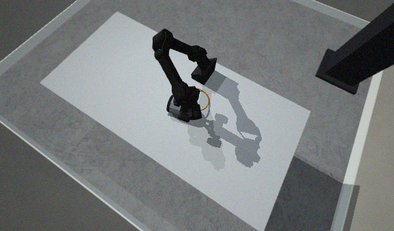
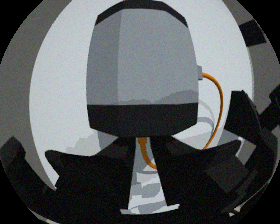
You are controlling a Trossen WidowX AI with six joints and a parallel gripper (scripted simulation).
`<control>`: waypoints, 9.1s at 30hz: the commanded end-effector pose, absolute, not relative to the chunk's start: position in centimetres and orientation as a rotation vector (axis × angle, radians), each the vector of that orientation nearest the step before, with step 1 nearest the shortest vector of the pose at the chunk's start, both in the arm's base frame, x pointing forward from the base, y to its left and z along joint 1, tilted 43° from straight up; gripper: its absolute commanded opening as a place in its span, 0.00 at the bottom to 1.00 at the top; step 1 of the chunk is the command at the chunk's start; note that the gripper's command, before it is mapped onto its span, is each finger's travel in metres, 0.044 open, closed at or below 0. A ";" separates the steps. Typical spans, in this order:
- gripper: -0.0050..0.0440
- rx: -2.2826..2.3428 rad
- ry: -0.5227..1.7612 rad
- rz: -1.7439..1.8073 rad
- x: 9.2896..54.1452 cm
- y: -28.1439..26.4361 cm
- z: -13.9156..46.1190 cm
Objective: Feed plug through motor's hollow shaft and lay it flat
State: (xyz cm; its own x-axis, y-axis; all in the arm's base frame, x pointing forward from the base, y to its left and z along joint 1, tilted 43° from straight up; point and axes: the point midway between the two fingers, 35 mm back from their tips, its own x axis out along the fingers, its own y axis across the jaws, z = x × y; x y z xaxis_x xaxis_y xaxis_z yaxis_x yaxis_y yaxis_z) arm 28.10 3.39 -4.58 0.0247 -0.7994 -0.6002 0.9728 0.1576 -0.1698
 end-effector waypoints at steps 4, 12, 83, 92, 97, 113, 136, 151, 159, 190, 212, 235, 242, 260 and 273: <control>0.10 0.325 0.657 -1.405 28.2 3.3 -4.5; 0.10 0.325 0.657 -1.405 28.2 3.2 -4.4; 0.31 0.325 0.657 -1.405 27.8 3.7 -5.7; 0.25 0.329 0.659 -1.407 27.9 3.6 -5.8; 0.18 0.329 0.659 -1.407 27.9 3.6 -5.8; 0.10 0.325 0.657 -1.405 28.1 2.9 -5.2; 0.31 0.335 0.669 -1.404 28.0 3.2 -5.4; 0.31 0.325 0.657 -1.405 27.5 5.6 -5.8; 0.31 0.324 0.657 -1.405 27.7 4.2 -5.6; 0.10 0.327 0.659 -1.408 27.9 3.5 -5.7; 0.10 0.325 0.657 -1.405 28.1 2.8 -5.1; 0.31 0.325 0.657 -1.405 27.5 5.6 -5.8; 0.31 0.321 0.657 -1.404 27.5 5.3 -5.8; 0.27 0.327 0.659 -1.408 27.8 3.6 -5.8; 0.10 0.327 0.659 -1.408 27.8 3.6 -5.8</control>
State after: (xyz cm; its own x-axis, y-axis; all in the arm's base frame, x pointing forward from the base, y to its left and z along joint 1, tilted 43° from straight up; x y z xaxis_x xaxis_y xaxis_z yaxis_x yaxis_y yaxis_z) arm 27.83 3.53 -5.79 0.0266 -0.7996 -0.6000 0.9730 0.1583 -0.1678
